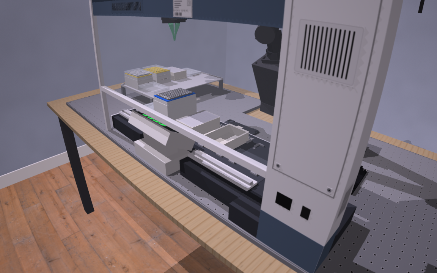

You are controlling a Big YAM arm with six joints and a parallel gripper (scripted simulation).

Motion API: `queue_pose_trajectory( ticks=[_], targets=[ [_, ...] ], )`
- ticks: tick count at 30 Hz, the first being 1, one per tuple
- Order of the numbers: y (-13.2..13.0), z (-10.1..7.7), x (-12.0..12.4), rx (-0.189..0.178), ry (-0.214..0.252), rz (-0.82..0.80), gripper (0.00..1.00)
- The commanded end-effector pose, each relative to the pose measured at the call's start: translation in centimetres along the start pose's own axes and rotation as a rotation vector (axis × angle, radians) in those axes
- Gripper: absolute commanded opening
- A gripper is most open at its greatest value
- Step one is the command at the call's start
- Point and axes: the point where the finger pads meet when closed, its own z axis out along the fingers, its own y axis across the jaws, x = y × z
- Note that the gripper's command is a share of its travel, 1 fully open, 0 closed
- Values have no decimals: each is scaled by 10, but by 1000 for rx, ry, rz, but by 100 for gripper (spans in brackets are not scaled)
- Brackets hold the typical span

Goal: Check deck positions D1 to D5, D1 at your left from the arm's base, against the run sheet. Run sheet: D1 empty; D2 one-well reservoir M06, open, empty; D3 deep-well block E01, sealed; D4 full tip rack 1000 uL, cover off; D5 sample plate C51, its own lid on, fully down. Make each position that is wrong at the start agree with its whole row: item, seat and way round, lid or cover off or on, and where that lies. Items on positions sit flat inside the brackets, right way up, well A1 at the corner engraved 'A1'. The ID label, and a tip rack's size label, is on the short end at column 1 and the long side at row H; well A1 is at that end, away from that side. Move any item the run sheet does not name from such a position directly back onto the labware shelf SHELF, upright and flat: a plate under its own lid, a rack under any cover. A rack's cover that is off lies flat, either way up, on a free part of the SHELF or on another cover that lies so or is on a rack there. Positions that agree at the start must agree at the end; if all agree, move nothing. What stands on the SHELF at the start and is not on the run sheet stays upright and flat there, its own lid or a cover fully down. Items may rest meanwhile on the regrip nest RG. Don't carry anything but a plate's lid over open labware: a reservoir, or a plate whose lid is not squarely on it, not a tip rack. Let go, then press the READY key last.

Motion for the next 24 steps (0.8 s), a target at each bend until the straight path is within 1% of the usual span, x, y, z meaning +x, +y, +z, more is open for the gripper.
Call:
queue_pose_trajectory(
  ticks=[1,5,6,15,17,24],
  targets=[
    [-1,-6,1,19,12,-9,0],
    [-1,-6,1,19,12,-9,0],
    [-3,-9,-10,25,11,-34,0],
    [25,-7,-45,24,12,-89,0],
    [25,-7,-45,24,12,-89,0],
    [45,-6,-69,15,6,-129,0]
  ],
)
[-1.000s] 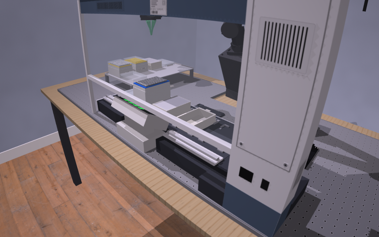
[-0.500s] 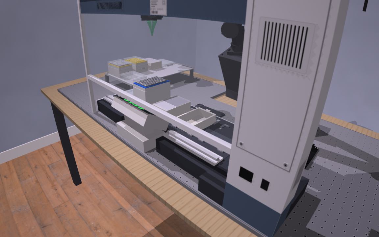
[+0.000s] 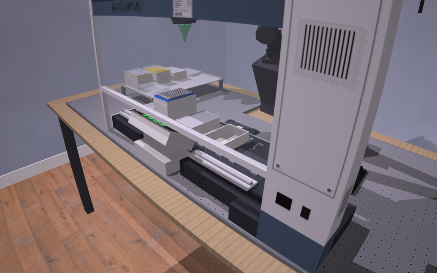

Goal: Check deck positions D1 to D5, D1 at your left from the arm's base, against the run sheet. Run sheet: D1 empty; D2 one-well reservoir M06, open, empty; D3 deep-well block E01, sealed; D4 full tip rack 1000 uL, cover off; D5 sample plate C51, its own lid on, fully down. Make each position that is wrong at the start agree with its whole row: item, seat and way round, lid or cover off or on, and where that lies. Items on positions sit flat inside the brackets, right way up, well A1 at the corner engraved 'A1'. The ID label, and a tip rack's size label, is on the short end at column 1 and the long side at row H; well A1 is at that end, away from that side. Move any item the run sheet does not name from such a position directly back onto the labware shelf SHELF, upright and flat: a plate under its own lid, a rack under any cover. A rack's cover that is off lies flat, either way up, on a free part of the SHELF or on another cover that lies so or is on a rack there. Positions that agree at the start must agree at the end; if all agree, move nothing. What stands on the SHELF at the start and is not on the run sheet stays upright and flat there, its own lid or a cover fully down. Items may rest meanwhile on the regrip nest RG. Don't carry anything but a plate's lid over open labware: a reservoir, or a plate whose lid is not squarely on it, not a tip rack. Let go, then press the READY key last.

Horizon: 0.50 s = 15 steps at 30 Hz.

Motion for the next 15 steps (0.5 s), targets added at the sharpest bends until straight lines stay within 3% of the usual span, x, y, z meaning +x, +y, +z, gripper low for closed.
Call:
queue_pose_trajectory(
  ticks=[1,15],
  targets=[
    [8,-5,-17,12,3,-40,0],
    [43,-4,-67,5,-2,-150,0]
  ],
)
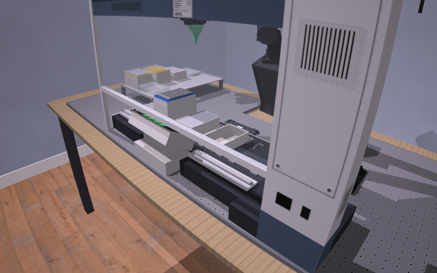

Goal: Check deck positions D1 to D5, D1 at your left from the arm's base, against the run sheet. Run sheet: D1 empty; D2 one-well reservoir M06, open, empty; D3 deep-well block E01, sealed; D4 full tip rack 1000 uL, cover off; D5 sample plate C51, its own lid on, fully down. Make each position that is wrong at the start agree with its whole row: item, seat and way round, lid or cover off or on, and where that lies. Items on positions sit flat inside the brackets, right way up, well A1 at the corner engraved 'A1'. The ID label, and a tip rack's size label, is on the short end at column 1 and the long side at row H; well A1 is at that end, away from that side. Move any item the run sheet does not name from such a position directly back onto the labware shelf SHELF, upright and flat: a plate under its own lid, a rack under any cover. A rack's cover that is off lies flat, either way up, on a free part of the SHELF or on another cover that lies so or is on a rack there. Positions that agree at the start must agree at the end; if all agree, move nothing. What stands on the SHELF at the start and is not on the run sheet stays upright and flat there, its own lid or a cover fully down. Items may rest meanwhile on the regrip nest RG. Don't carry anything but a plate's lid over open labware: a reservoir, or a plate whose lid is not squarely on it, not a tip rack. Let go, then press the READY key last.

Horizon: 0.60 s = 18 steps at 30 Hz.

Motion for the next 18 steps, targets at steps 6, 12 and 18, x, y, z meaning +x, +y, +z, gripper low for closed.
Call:
queue_pose_trajectory(
  ticks=[6,12,18],
  targets=[
    [21,-3,-41,4,-5,-46,0],
    [30,-3,-58,4,-6,-46,0],
    [44,-3,-85,4,-7,-45,0]
  ],
)
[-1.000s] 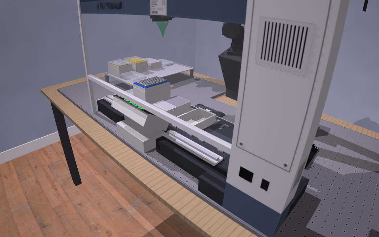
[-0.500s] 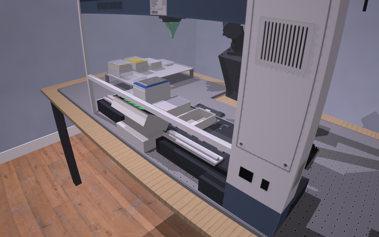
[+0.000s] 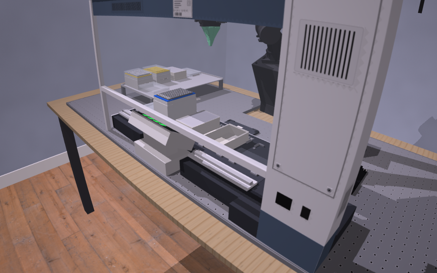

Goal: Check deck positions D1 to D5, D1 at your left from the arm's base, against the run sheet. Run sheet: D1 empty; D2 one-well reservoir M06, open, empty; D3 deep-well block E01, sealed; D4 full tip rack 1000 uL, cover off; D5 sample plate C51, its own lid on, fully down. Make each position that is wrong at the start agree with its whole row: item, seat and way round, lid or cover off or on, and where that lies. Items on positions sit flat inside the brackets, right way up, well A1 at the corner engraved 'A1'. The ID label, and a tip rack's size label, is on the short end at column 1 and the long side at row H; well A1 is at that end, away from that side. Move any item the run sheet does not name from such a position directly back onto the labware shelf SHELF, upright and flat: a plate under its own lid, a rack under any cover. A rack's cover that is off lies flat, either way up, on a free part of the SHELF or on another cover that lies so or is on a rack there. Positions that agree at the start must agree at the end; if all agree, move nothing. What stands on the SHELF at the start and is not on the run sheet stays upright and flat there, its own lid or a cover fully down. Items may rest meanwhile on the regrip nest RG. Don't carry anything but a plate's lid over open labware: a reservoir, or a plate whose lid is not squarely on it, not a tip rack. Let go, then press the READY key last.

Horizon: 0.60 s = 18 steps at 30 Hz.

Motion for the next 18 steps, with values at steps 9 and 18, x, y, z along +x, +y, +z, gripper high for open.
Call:
queue_pose_trajectory(
  ticks=[9,18],
  targets=[
    [24,-3,-55,8,-10,29,0],
    [24,-1,-56,6,-7,45,0]
  ],
)
